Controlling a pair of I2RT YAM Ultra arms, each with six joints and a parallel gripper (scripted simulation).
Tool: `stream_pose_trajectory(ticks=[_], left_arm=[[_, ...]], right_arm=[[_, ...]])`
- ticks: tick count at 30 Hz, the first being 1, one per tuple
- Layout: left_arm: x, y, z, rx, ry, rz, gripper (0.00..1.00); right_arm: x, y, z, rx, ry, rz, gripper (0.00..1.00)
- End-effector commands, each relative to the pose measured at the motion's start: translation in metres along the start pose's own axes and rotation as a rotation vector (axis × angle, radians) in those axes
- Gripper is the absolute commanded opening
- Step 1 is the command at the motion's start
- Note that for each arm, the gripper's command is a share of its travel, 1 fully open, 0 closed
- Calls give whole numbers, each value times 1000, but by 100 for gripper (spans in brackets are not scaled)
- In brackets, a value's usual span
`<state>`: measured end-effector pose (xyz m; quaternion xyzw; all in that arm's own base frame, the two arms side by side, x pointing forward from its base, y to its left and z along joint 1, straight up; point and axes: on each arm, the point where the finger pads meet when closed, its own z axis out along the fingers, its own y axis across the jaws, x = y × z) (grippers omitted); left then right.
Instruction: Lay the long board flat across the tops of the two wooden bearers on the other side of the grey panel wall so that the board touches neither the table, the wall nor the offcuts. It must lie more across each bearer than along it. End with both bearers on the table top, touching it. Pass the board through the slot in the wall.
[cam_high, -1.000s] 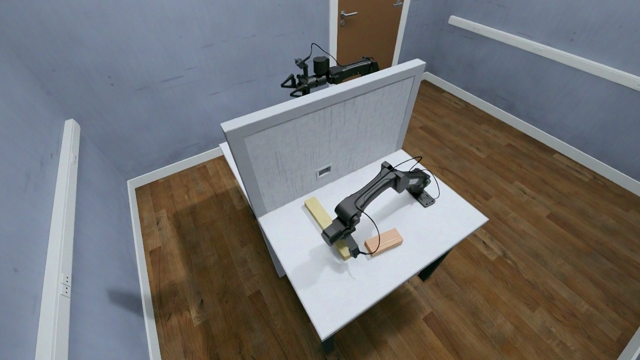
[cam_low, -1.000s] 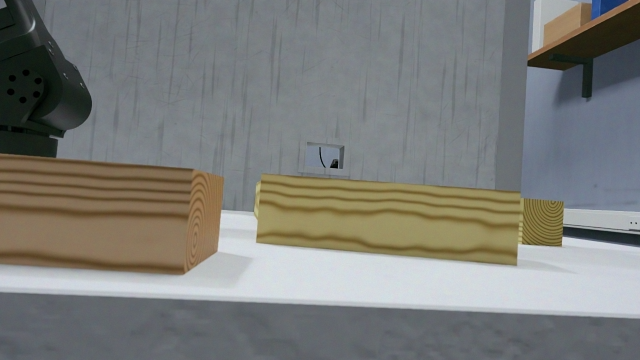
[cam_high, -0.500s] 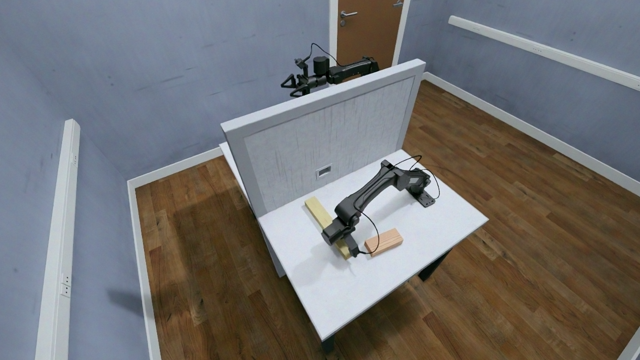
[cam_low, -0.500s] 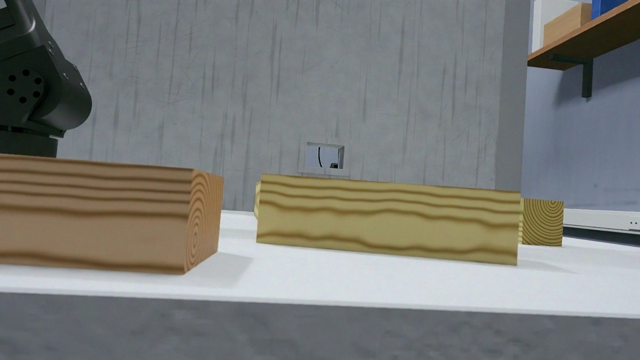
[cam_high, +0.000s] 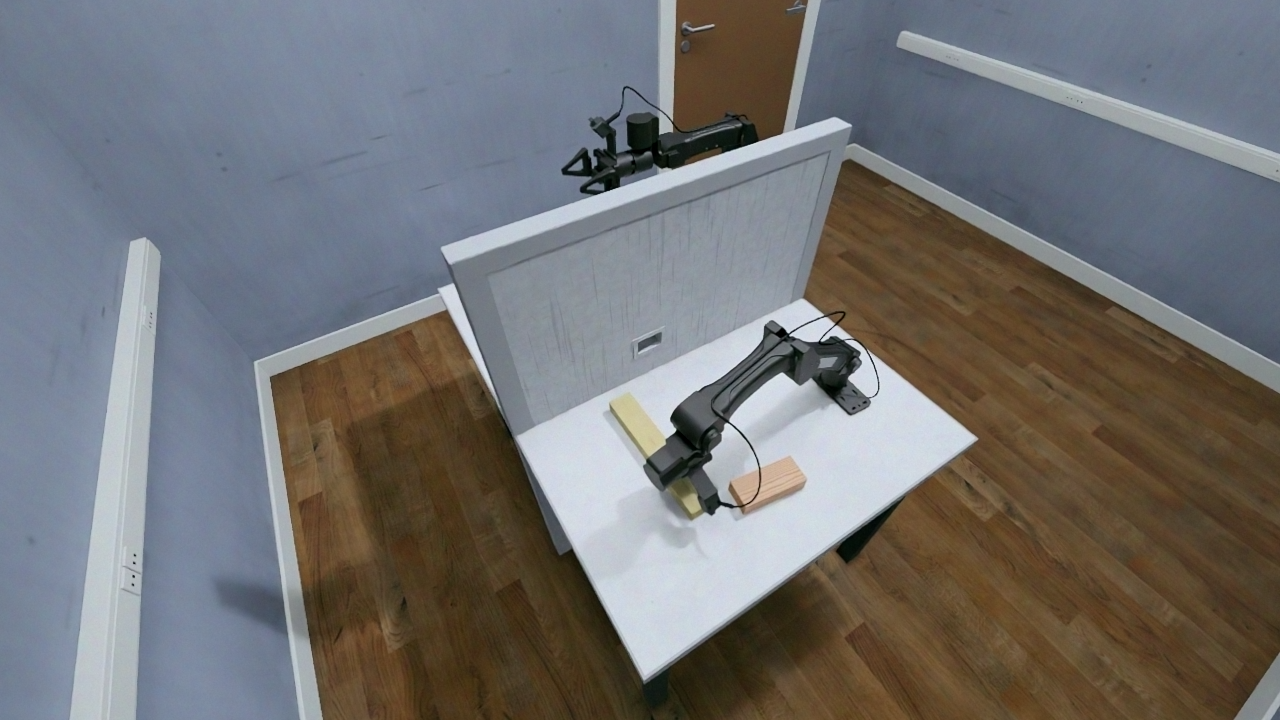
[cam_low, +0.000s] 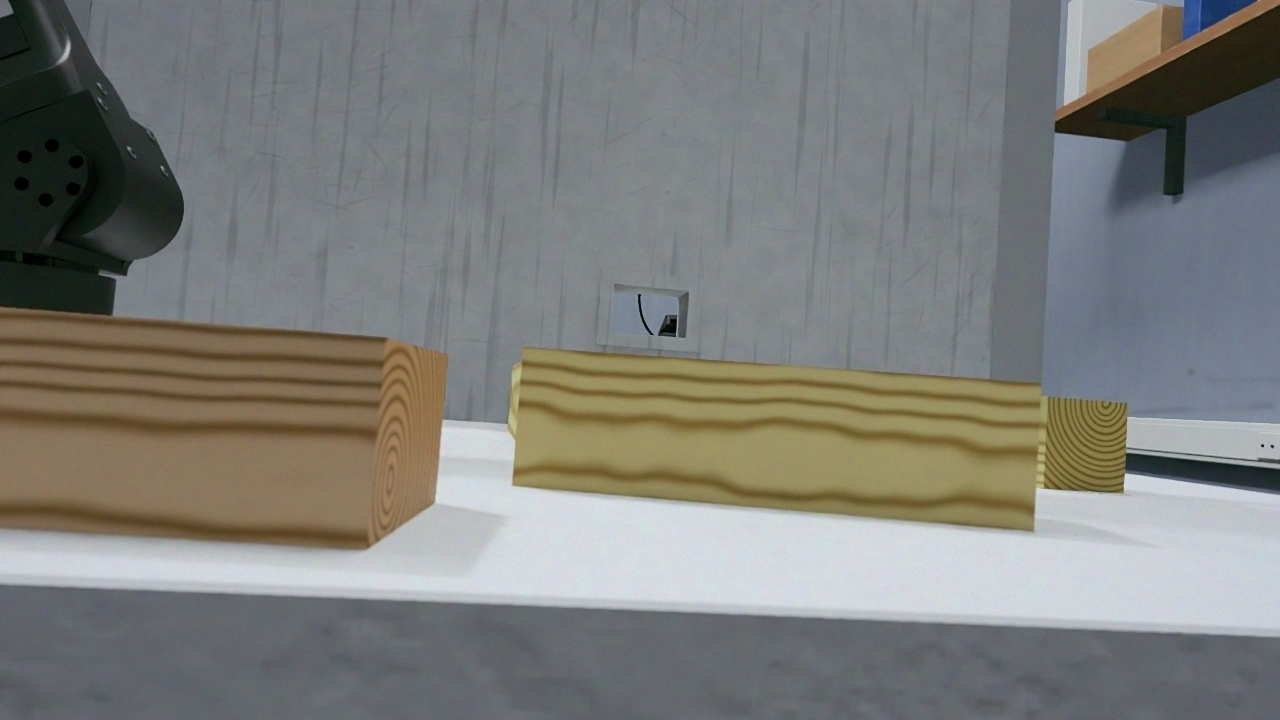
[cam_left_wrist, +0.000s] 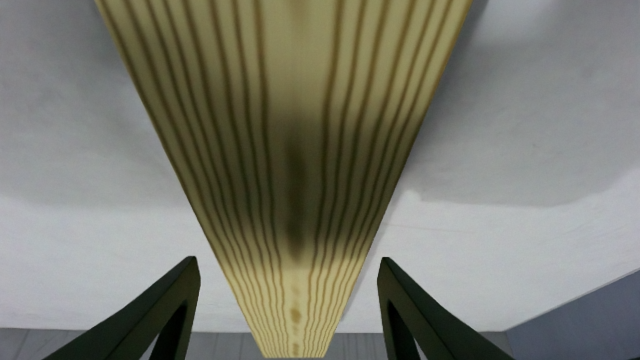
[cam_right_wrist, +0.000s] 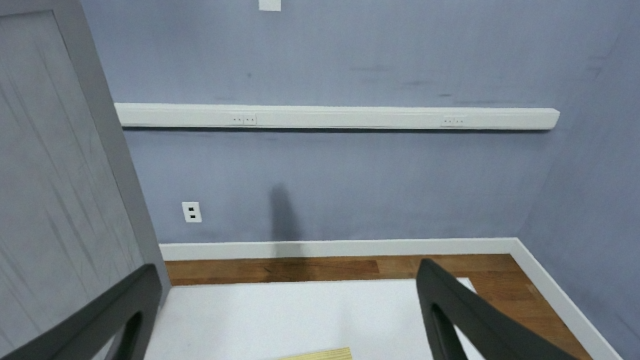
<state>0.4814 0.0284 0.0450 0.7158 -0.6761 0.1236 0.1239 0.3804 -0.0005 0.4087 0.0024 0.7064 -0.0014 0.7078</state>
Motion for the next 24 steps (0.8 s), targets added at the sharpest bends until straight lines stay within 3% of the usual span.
stream_pose_trajectory(ticks=[1,12,14,24], left_arm=[[-3,1,-17,3,-9,2,72],[-5,-8,-30,42,-15,12,72],[5,-9,-49,79,-21,35,72],[5,-6,-28,29,-14,20,72]], right_arm=[[-1,5,-3,-16,3,0,100],[-1,5,-3,-16,3,0,100],[-1,5,-3,-16,3,0,100],[-1,5,-3,-16,3,0,100]])
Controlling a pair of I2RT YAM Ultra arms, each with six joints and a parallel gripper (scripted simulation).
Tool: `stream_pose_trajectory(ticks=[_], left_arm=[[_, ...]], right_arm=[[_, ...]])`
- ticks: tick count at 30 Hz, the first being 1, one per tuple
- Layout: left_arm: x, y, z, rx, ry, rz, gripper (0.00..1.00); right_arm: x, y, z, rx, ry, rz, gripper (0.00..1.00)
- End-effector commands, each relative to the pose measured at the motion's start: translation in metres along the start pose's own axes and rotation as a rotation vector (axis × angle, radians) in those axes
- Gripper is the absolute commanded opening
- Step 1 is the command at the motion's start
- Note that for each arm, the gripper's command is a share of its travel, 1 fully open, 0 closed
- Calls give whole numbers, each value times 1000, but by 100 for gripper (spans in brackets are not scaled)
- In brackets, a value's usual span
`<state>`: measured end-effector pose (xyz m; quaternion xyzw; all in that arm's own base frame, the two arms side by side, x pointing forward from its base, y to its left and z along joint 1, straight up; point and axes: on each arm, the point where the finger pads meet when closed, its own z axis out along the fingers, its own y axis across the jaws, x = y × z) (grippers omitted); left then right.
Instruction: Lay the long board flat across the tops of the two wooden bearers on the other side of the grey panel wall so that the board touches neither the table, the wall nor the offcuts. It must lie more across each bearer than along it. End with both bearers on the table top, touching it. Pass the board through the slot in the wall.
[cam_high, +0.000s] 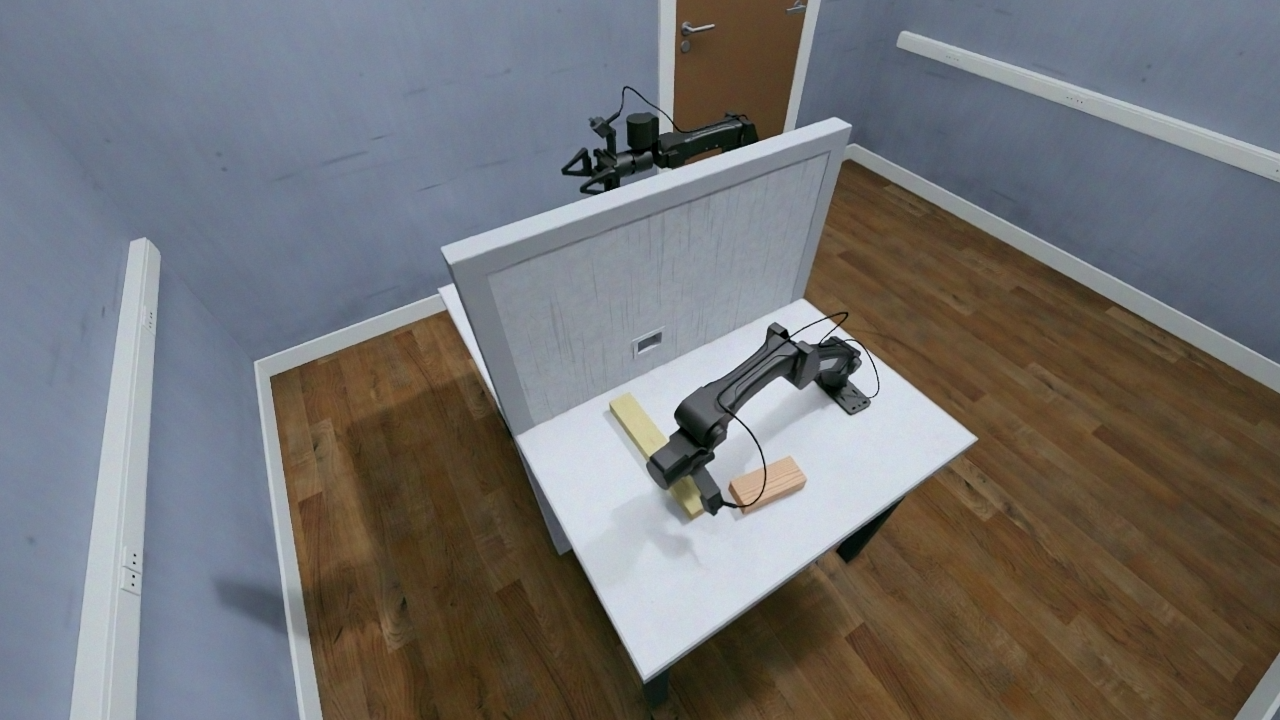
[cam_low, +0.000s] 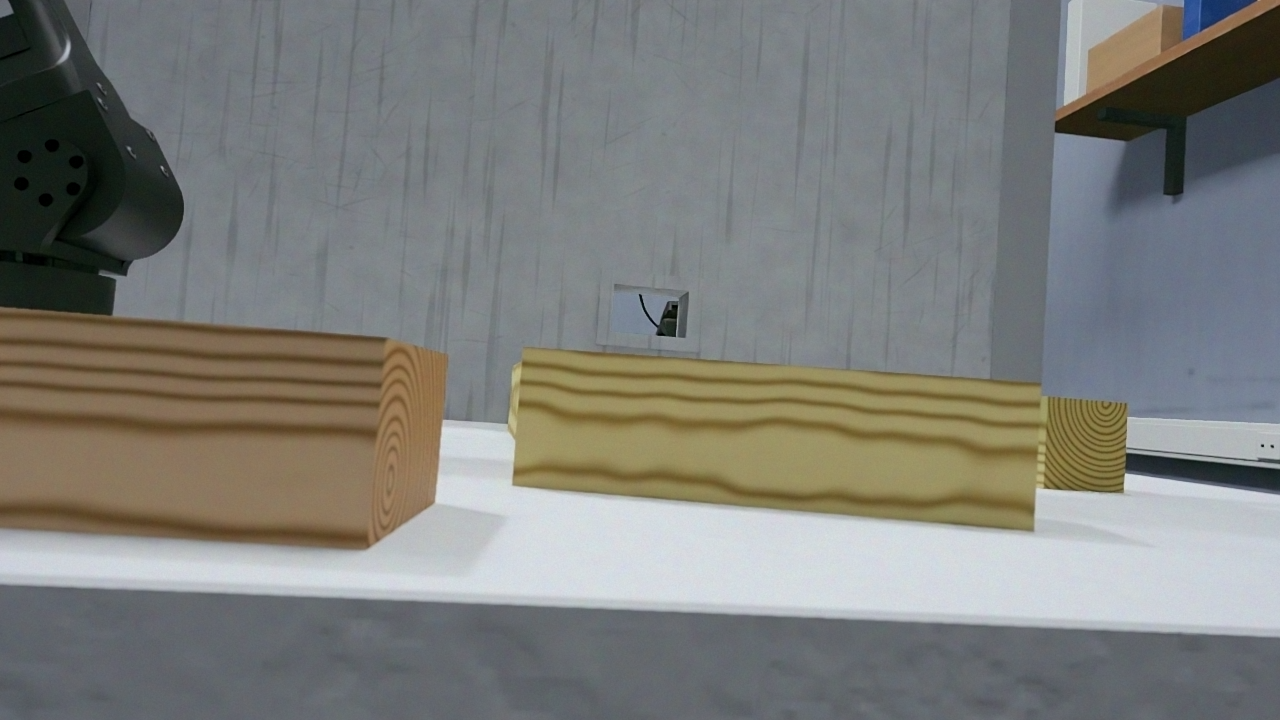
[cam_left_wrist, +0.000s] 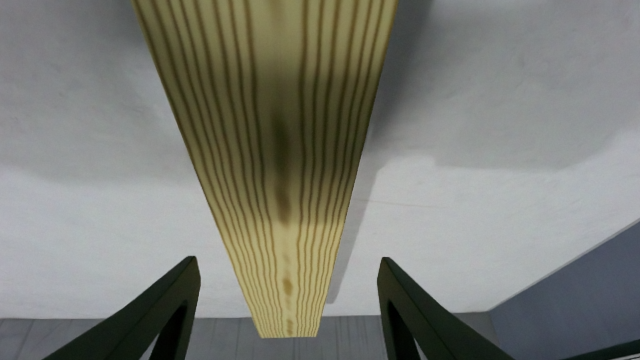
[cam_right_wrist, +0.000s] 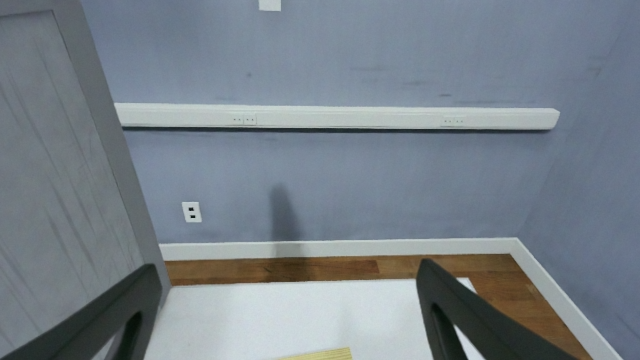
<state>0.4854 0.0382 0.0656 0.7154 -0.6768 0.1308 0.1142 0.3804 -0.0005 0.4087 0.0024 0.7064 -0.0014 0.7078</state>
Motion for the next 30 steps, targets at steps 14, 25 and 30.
stream_pose_trajectory(ticks=[14,25,30], left_arm=[[4,-3,-13,25,-13,9,72],[18,-6,-19,69,187,68,72],[-14,4,2,2,137,-23,72]], right_arm=[[-1,5,-3,-16,3,0,100],[-1,5,-3,-16,3,0,100],[-1,5,-3,-16,3,0,100]])
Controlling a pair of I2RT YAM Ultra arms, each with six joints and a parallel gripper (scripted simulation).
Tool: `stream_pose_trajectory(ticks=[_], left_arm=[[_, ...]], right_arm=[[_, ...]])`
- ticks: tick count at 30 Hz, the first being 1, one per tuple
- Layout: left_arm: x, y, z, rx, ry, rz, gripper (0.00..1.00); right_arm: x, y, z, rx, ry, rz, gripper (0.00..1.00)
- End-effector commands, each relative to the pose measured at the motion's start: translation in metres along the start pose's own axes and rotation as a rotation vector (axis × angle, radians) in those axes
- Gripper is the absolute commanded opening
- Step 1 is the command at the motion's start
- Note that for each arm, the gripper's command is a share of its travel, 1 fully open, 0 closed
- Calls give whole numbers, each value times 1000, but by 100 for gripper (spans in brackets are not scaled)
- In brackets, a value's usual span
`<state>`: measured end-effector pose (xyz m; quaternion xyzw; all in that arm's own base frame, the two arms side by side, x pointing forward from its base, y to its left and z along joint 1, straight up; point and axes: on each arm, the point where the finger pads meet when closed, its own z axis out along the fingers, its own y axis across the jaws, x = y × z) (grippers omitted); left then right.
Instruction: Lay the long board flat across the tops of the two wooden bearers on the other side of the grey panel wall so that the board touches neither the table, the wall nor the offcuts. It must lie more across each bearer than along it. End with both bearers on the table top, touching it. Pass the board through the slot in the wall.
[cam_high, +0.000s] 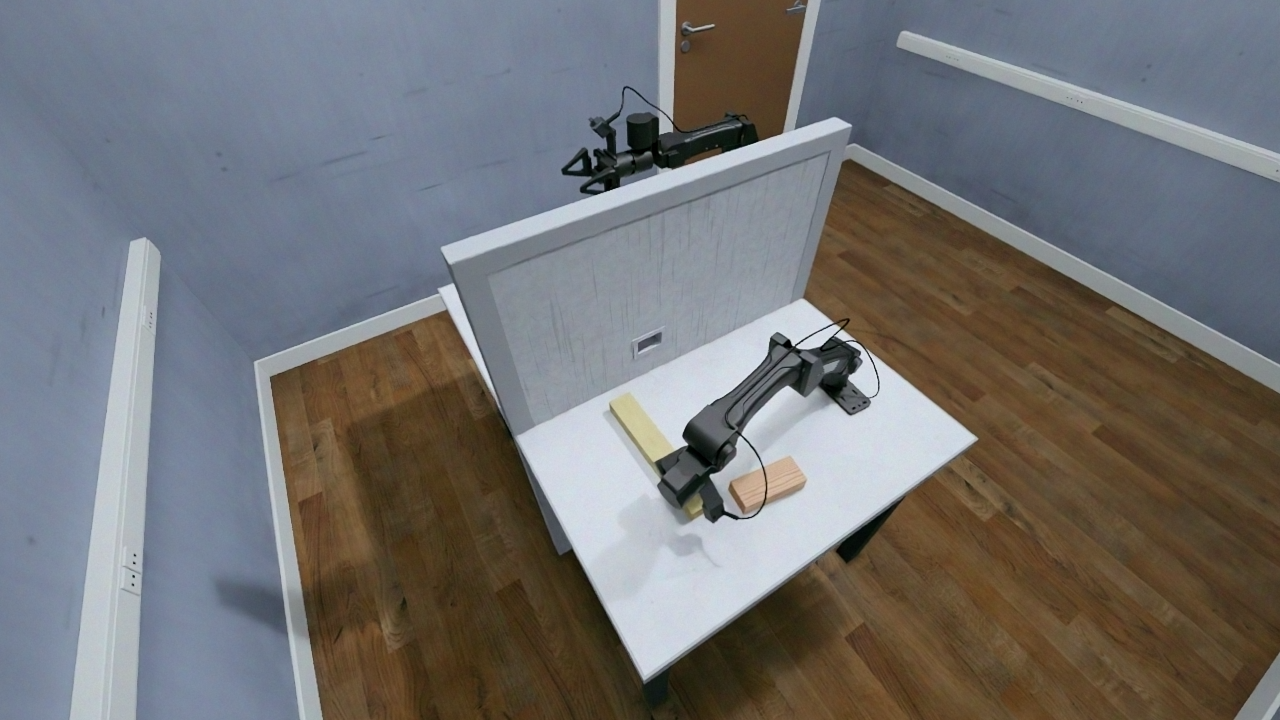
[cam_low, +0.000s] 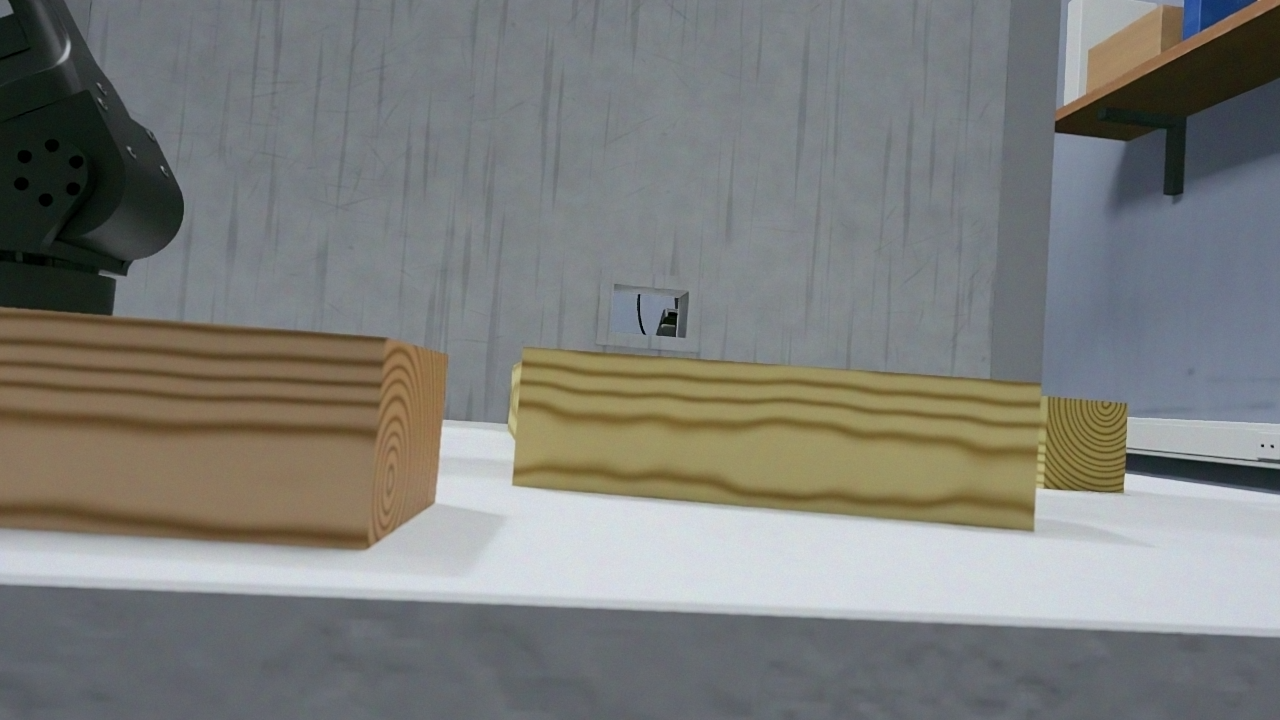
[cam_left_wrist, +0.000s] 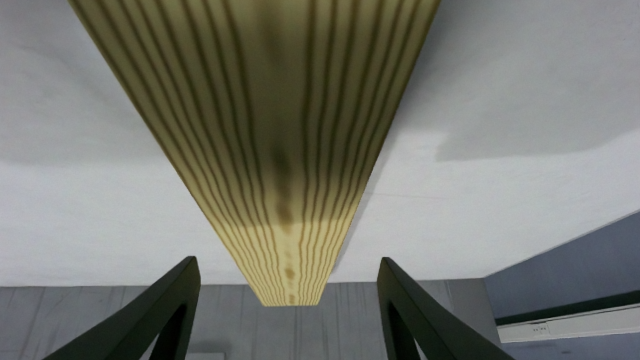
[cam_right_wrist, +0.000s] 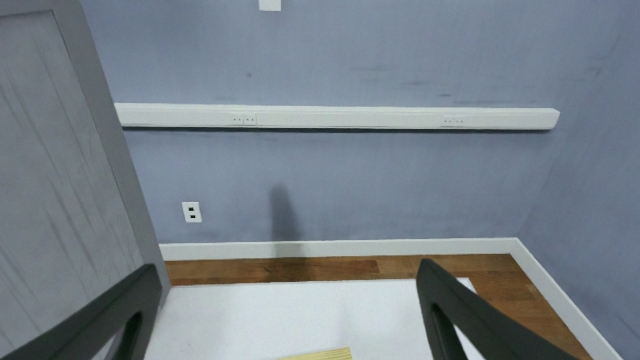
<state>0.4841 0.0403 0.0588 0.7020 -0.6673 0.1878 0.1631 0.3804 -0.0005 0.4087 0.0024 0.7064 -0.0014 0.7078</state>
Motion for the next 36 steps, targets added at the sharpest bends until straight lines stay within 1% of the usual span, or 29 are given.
stream_pose_trajectory(ticks=[1,3,4,6,9,10,16,18,19,20,22,26,27,28,29,30,32,36], left_arm=[[-9,1,-10,10,-20,-24,72],[-1,0,-23,35,-27,-9,72],[1,0,-23,37,-28,-6,72],[1,1,-15,18,-23,-8,72],[2,1,-18,24,-25,-4,72],[6,1,-10,9,-7,-1,72],[12,3,-13,12,1,0,72],[8,3,-15,16,1,-6,72],[8,-1,-22,38,-3,0,72],[6,-1,-19,33,-2,-3,72],[6,-2,-24,45,-4,-4,72],[10,-2,-21,39,-4,7,72],[5,0,-15,24,-4,-4,72],[9,-3,-25,49,-5,4,72],[6,-2,-20,38,-2,-2,72],[4,-3,-22,44,-3,-5,72],[11,-3,-19,36,-5,9,72],[6,-4,-23,47,-6,1,72]], right_arm=[[-1,5,-3,-16,3,0,100],[-1,5,-3,-16,3,0,100],[-1,5,-3,-16,3,0,100],[-1,5,-3,-16,3,0,100],[-1,5,-3,-16,3,0,100],[-1,5,-3,-16,3,0,100],[-1,5,-3,-16,3,0,100],[-1,5,-3,-16,3,0,100],[-1,5,-3,-16,3,0,100],[-1,5,-3,-16,3,0,100],[-1,5,-3,-16,3,0,100],[-1,5,-3,-16,3,0,100],[-1,5,-3,-16,3,0,100],[-1,5,-3,-16,3,0,100],[-1,5,-3,-16,3,0,100],[-1,5,-3,-16,3,0,100],[-1,5,-3,-16,3,0,100],[-1,5,-3,-16,3,0,100]])
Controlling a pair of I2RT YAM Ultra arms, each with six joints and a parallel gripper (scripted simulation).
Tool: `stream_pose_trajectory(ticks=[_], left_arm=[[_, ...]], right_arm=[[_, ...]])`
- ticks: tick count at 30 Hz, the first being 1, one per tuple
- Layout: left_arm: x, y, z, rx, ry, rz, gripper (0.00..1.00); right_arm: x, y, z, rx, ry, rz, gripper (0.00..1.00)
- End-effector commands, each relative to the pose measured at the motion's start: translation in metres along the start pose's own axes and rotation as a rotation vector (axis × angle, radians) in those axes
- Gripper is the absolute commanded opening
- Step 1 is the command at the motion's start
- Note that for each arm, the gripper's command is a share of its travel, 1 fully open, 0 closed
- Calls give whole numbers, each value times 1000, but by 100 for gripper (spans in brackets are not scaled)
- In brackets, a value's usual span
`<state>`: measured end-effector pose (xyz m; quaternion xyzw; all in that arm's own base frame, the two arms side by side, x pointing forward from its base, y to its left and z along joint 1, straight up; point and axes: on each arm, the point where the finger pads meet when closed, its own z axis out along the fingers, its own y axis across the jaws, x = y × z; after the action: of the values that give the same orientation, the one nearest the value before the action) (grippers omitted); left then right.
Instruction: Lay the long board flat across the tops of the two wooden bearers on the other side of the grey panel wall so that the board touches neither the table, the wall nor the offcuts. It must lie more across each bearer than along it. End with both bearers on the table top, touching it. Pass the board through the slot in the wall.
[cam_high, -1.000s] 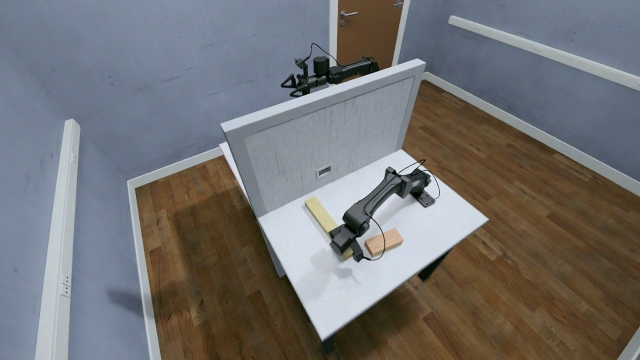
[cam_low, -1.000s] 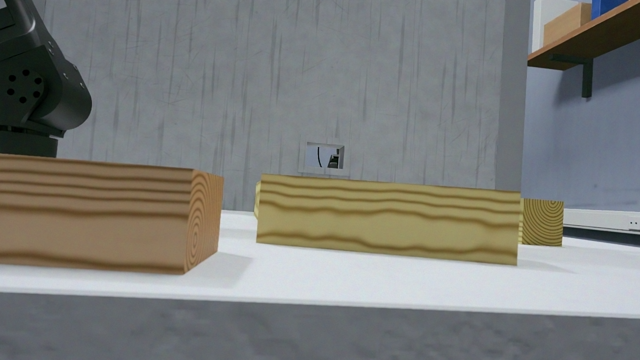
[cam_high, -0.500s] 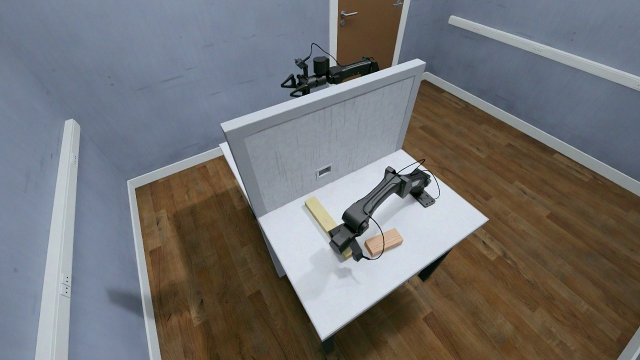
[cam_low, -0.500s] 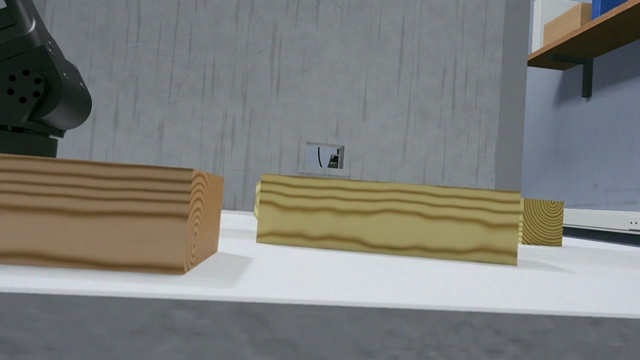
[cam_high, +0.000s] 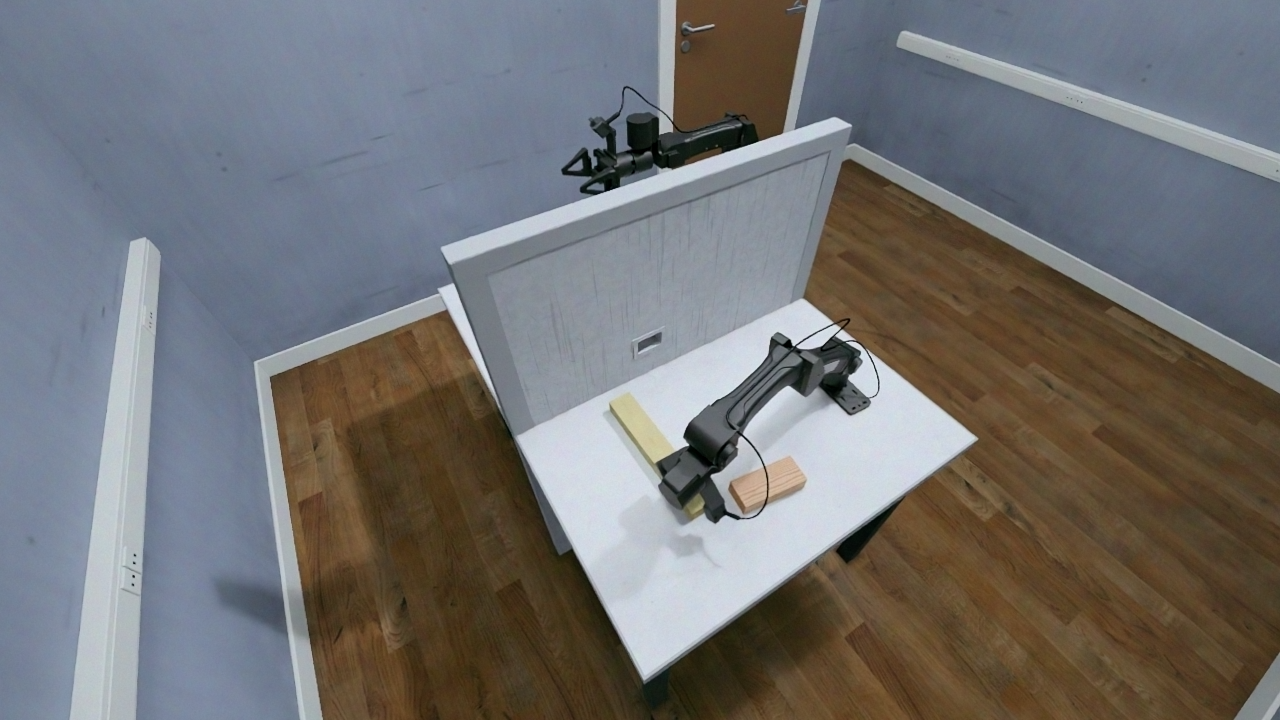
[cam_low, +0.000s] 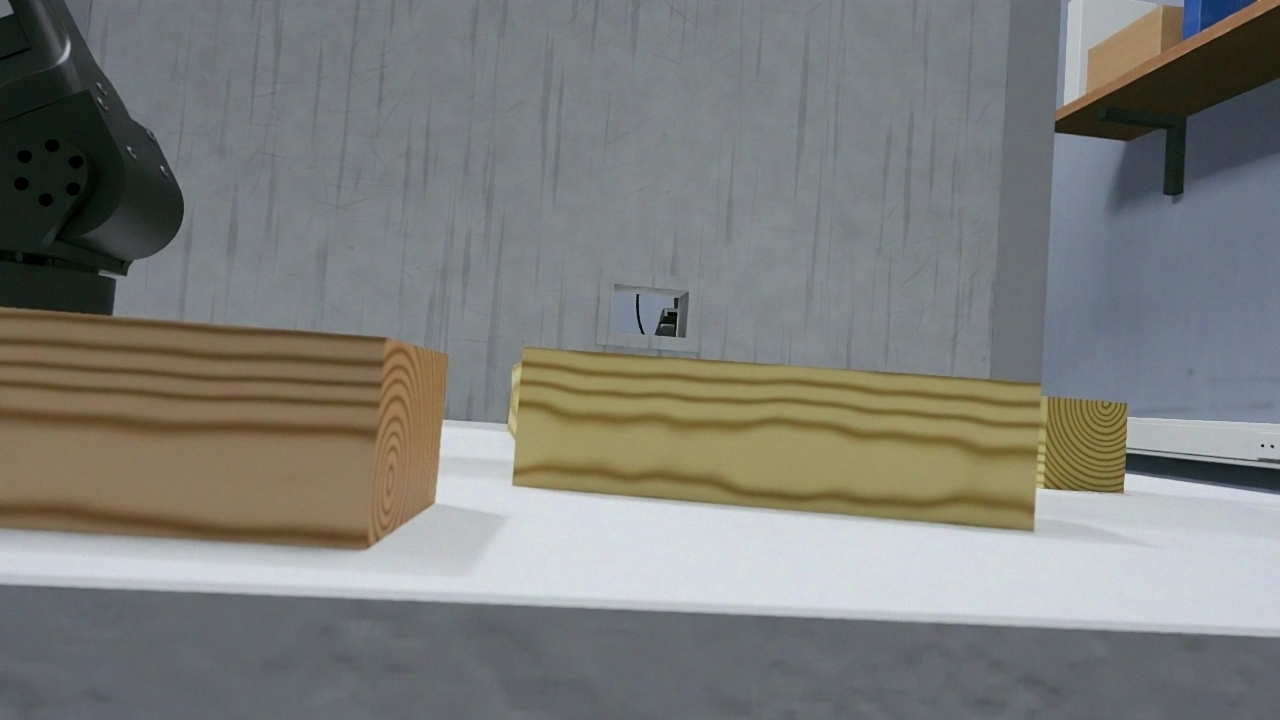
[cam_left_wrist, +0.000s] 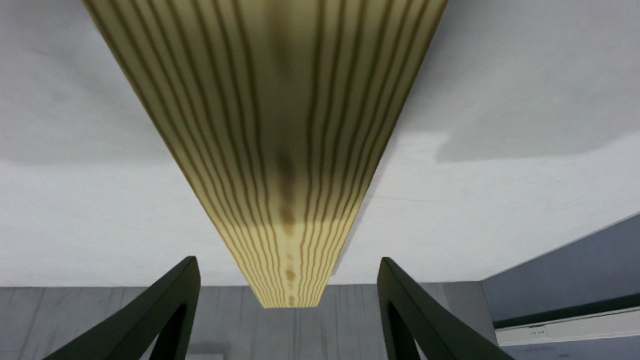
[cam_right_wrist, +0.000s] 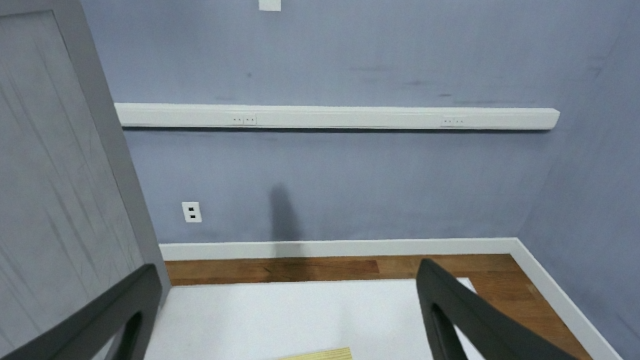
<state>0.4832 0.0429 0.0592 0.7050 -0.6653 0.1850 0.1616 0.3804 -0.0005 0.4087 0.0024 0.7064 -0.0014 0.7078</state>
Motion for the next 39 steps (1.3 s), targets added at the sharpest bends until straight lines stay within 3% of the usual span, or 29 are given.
stream_pose_trajectory(ticks=[1,39], left_arm=[[8,-4,-22,47,1,9,72],[14,-6,-25,56,-6,24,72]], right_arm=[[-1,5,-3,-16,3,0,100],[-1,5,-3,-16,3,0,100]])
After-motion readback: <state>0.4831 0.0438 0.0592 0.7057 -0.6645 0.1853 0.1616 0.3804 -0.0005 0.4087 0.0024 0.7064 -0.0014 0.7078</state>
